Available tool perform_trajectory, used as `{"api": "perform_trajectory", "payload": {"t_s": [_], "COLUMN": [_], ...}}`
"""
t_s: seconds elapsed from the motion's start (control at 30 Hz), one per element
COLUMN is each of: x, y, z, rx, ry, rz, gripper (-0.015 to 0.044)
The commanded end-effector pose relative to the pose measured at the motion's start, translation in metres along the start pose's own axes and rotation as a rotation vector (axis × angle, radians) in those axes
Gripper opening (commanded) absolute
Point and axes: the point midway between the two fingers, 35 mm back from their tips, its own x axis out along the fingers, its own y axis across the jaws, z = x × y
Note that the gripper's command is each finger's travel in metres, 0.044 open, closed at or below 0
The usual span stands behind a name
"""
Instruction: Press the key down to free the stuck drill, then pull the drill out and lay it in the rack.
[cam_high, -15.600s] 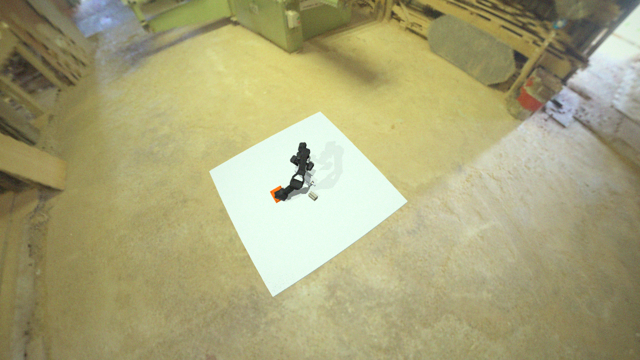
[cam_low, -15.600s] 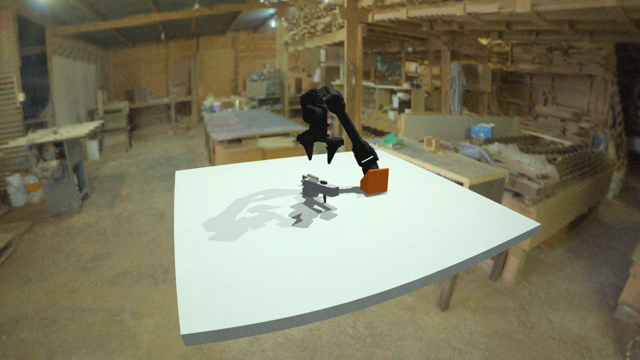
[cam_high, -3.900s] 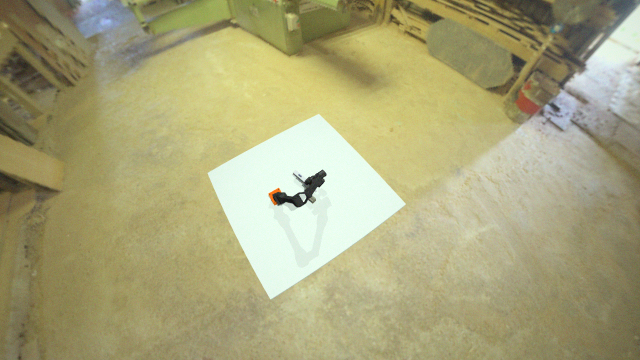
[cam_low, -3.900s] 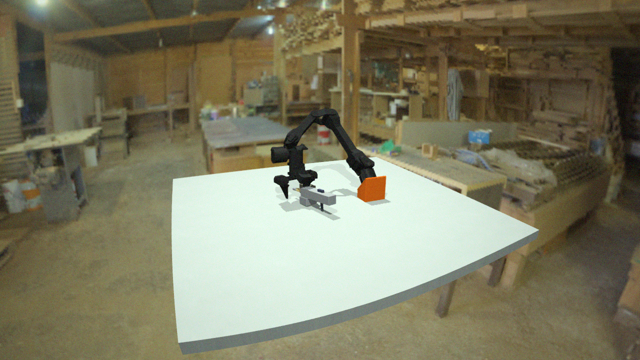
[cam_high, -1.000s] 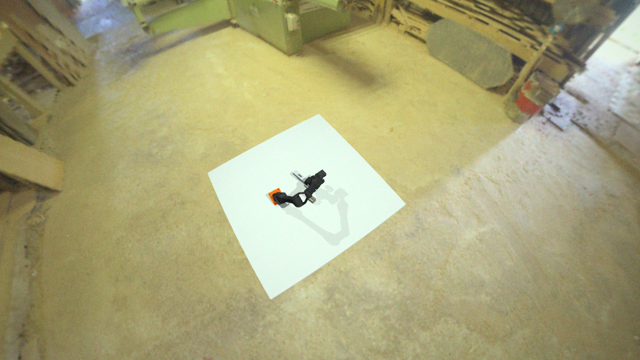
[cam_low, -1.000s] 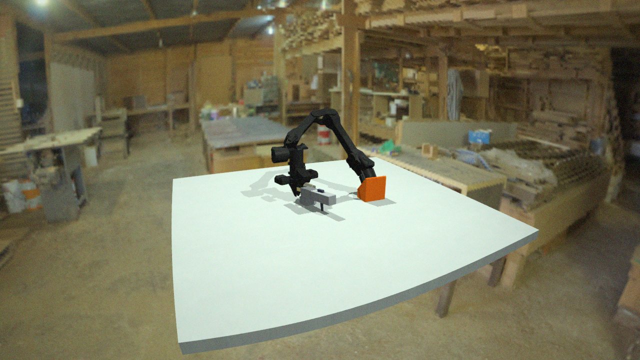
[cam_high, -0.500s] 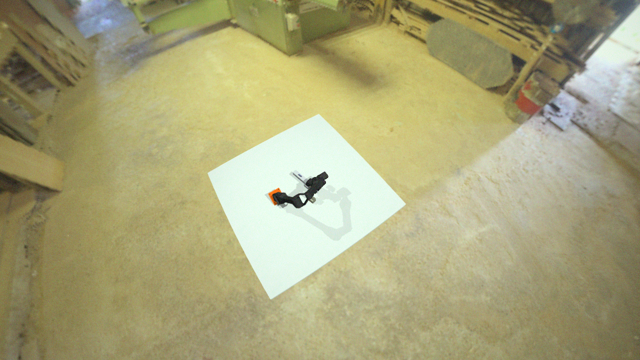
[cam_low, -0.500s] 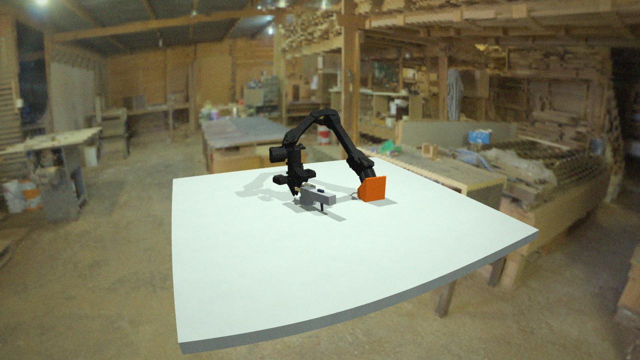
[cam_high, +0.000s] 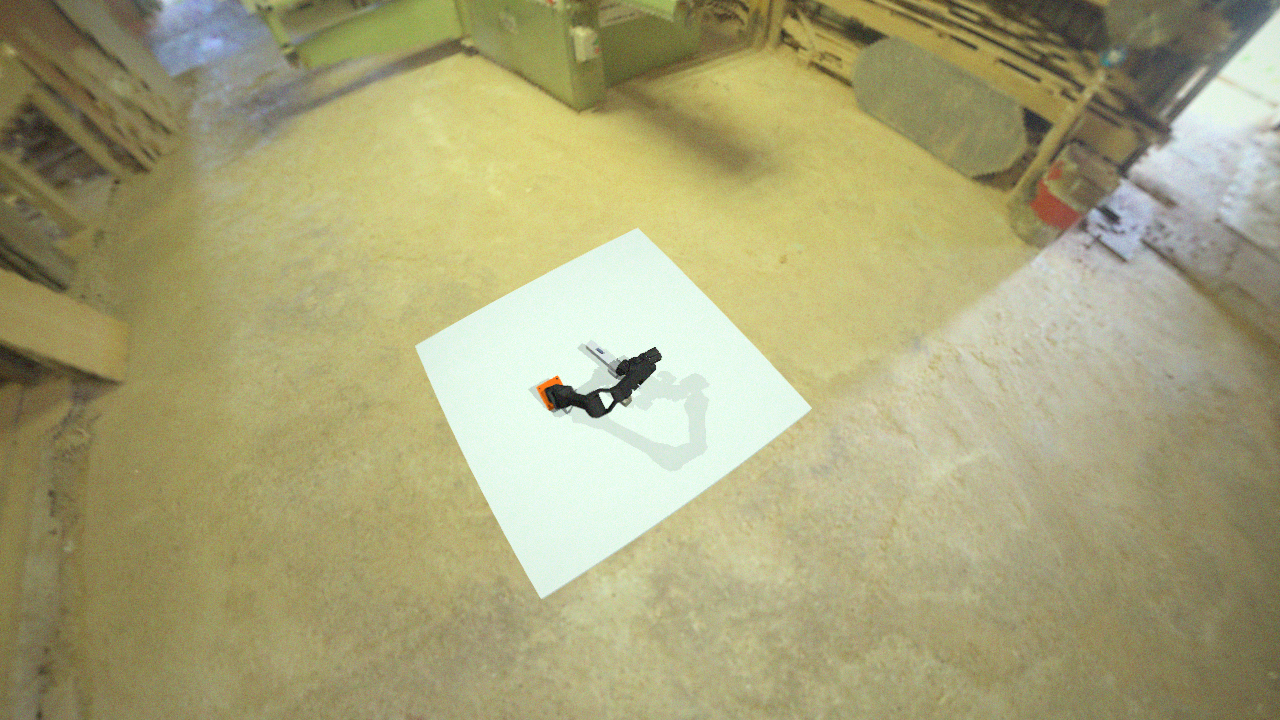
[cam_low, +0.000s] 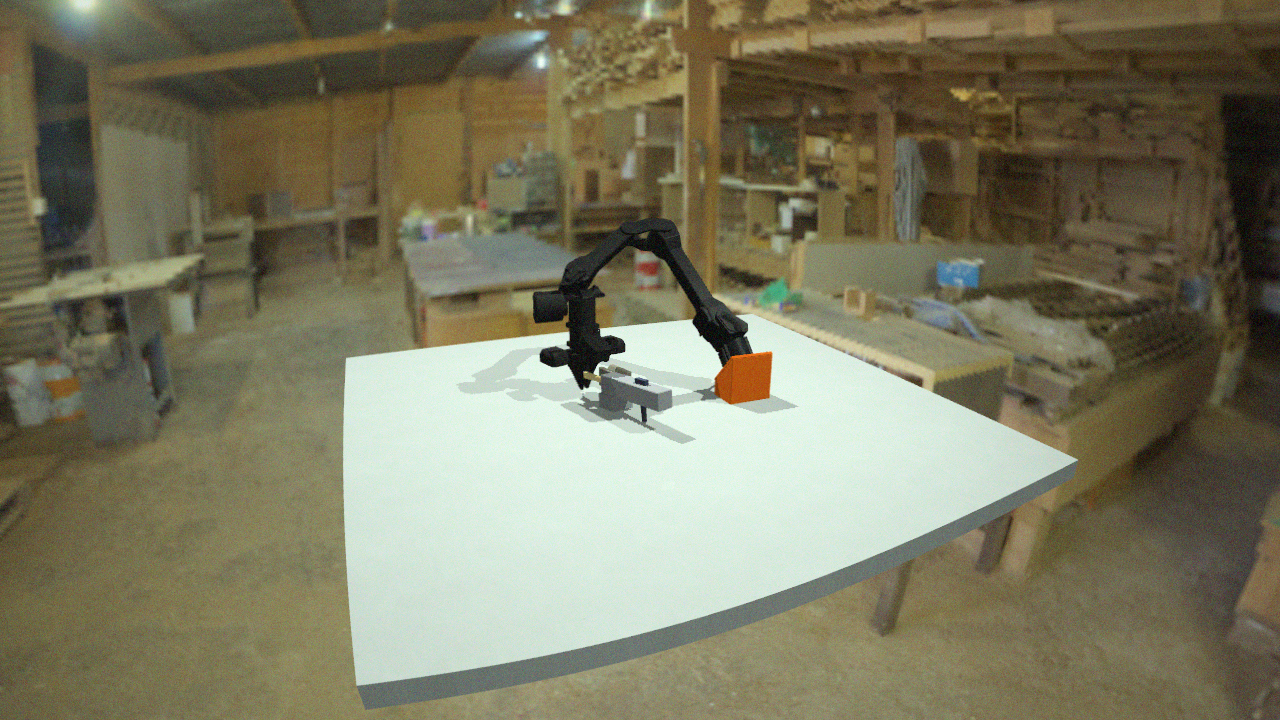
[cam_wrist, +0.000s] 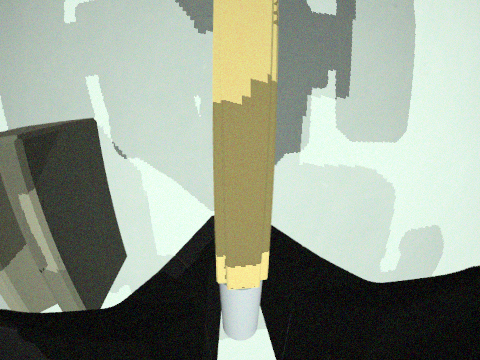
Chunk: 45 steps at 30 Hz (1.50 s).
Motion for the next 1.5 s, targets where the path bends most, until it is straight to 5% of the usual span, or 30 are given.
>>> {"api": "perform_trajectory", "payload": {"t_s": [0.0,1.47], "x": [-0.003,-0.011], "y": [-0.003,0.004], "z": [-0.008,-0.027], "rx": [0.001,0.001], "ry": [0.003,0.003], "rz": [-0.010,-0.010], "gripper": [0.0000,0.0000]}}
